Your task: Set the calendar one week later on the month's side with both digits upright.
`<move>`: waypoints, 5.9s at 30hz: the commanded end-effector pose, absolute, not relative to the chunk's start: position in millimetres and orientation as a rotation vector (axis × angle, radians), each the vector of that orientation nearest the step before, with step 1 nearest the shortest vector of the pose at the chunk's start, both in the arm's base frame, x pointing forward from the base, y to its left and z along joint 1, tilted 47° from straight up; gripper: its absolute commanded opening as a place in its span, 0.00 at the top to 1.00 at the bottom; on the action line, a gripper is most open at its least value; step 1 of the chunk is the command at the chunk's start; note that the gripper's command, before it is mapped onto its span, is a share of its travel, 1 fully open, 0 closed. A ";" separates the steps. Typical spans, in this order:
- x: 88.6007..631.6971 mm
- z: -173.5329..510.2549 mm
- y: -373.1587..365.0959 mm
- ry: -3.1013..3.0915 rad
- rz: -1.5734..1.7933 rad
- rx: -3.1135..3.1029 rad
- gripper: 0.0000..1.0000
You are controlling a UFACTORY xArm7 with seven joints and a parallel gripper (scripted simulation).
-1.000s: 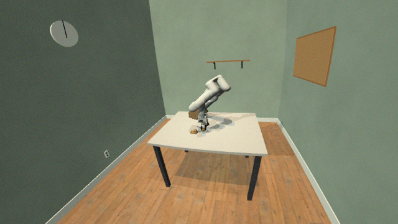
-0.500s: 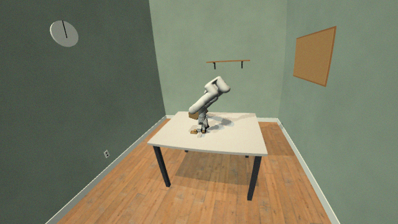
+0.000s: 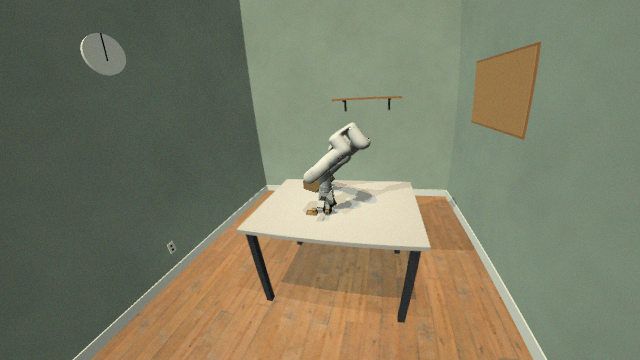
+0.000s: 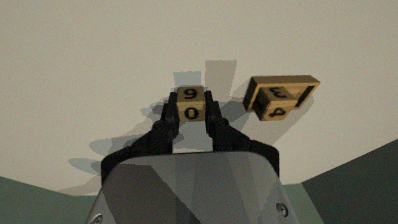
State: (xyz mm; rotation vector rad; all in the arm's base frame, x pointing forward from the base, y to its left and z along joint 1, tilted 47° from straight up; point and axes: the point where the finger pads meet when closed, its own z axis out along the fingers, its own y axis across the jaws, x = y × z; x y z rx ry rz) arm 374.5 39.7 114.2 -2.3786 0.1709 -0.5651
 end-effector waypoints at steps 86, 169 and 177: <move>378.3 111.6 39.2 0.173 -0.568 -2.379 0.73; 378.3 111.6 39.2 0.173 -0.568 -2.379 0.61; 378.3 111.6 39.2 0.173 -0.568 -2.379 0.53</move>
